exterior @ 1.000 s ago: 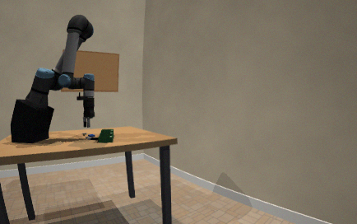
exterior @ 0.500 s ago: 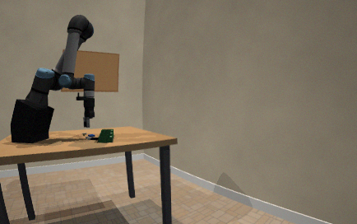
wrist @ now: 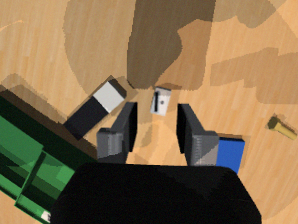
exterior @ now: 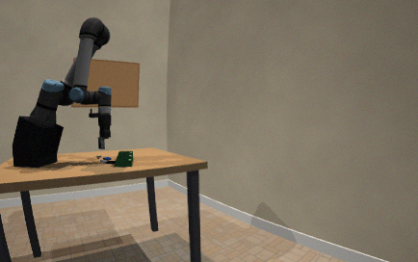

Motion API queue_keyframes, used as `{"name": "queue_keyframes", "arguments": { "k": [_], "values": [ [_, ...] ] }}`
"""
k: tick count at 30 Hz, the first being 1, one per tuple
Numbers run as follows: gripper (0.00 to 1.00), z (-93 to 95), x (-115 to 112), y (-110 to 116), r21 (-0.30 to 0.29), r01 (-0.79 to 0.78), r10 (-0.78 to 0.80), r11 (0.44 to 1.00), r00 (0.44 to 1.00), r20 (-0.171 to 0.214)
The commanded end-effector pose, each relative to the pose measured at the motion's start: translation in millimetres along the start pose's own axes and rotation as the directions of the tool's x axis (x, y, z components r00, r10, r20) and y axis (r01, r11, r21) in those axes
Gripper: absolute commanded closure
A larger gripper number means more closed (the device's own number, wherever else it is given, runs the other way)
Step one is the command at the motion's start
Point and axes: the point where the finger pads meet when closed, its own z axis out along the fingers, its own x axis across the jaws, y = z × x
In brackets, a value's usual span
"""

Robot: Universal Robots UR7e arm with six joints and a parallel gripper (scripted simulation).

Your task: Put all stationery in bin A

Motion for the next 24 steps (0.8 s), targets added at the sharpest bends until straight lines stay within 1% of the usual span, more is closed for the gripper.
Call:
{"name": "queue_keyframes", "arguments": {
  "k": [1,8,24],
  "values": [
    [0.38,0.9,4.2,2.8,0.003,-0.156,0.156,0.988,0.988,0.007],
    [0.38,0.9,5.7,3.6,0.004,-0.213,0.213,0.977,0.977,0.009],
    [0.38,0.9,4.9,3.2,0.004,-0.213,0.213,0.977,0.977,0.009]
  ]
}}
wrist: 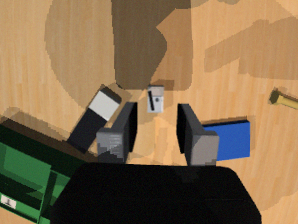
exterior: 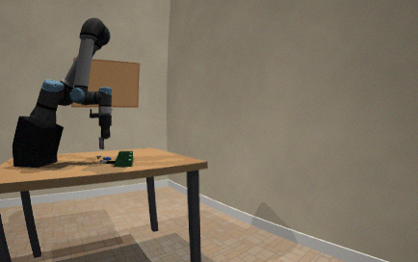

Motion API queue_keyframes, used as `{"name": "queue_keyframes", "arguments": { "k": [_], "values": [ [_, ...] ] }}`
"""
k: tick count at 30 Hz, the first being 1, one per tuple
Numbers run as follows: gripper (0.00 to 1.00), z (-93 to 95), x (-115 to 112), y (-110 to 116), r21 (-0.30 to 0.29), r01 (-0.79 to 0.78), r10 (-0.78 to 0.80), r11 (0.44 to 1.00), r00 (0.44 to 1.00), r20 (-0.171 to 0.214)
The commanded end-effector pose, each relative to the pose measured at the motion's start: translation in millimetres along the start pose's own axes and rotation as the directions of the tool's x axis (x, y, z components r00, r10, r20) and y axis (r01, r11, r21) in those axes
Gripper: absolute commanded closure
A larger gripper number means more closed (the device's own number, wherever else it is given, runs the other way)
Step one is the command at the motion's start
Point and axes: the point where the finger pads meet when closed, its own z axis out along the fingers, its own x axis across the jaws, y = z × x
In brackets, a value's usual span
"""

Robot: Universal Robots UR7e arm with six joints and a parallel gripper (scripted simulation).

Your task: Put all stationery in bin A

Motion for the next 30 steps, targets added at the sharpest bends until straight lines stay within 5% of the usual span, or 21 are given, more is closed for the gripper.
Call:
{"name": "queue_keyframes", "arguments": {
  "k": [1,22,30],
  "values": [
    [0.38,-0.2,-1,0,-0.001,-0.002,0.002,1.000,1.000,0.001],
    [0.38,-0.2,-2,0,-0.001,-0.002,0.002,1.000,1.000,0.001],
    [0.38,31.7,-2,0,-0.001,-0.002,0.002,1.000,1.000,0.001]
  ]
}}
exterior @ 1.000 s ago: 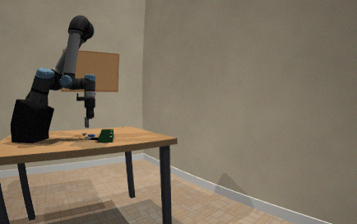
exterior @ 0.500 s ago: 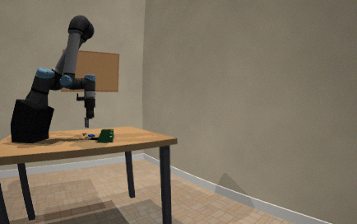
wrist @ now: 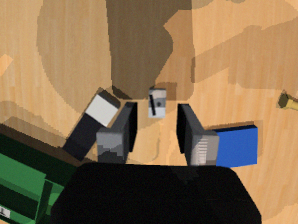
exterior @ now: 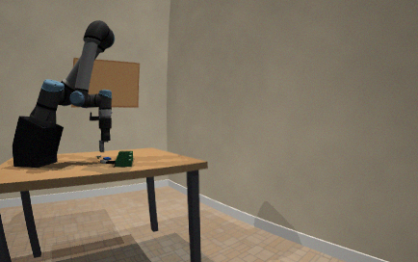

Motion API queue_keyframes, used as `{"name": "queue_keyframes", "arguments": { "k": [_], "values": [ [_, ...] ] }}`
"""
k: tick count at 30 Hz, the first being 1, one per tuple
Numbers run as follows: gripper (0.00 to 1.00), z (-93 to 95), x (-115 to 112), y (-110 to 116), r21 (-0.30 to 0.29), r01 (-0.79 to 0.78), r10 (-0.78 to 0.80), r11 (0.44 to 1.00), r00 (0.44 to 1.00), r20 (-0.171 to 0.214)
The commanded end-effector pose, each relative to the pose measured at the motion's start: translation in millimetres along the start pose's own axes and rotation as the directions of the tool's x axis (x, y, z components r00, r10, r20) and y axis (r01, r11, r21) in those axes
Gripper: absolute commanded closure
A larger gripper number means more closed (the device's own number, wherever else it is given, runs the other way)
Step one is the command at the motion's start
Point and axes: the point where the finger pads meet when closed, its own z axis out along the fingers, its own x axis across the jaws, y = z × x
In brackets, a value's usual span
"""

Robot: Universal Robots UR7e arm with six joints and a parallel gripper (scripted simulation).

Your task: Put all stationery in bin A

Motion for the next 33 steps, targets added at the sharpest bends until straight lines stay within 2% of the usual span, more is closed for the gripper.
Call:
{"name": "queue_keyframes", "arguments": {
  "k": [1,4,9,33],
  "values": [
    [0.38,19.6,0,0,-0.002,0.000,0.000,1.000,1.000,0.001],
    [0.38,23.6,0,0,-0.002,0.000,0.000,1.000,1.000,0.001],
    [0.38,42.6,0,1,-0.002,0.000,0.000,1.000,1.000,0.001],
    [0.38,54.5,0,1,-0.002,0.000,0.000,1.000,1.000,0.001]
  ]
}}
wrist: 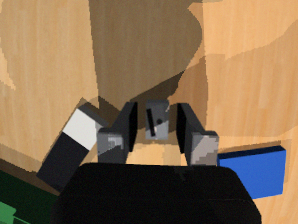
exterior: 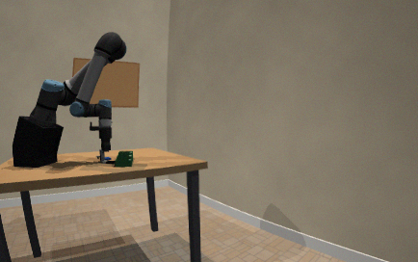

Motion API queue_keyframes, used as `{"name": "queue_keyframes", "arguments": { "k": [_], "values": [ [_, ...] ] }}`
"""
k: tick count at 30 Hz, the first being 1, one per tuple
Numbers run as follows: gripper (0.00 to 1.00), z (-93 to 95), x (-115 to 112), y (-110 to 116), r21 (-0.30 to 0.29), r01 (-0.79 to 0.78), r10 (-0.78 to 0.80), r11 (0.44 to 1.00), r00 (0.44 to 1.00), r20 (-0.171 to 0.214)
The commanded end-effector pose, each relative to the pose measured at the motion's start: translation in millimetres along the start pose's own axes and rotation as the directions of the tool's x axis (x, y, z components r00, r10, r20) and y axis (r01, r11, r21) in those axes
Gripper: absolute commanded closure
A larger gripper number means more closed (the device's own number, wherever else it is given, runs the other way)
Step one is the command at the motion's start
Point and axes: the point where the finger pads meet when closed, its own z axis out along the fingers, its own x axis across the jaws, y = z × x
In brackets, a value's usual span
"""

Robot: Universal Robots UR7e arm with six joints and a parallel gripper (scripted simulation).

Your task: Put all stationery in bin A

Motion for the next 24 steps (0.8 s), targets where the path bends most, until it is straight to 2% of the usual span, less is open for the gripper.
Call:
{"name": "queue_keyframes", "arguments": {
  "k": [1,7,8,24],
  "values": [
    [0.38,0.0,-0.1,0.4,-0.002,0.000,0.000,1.000,1.000,0.001],
    [0.38,0.0,-0.1,0.3,-0.001,0.000,0.000,1.000,1.000,0.001],
    [0.68,0.0,-0.1,0.3,-0.001,0.000,0.000,1.000,1.000,0.001],
    [0.68,0.0,-0.1,0.3,-0.001,0.000,0.000,1.000,1.000,0.001]
  ]
}}
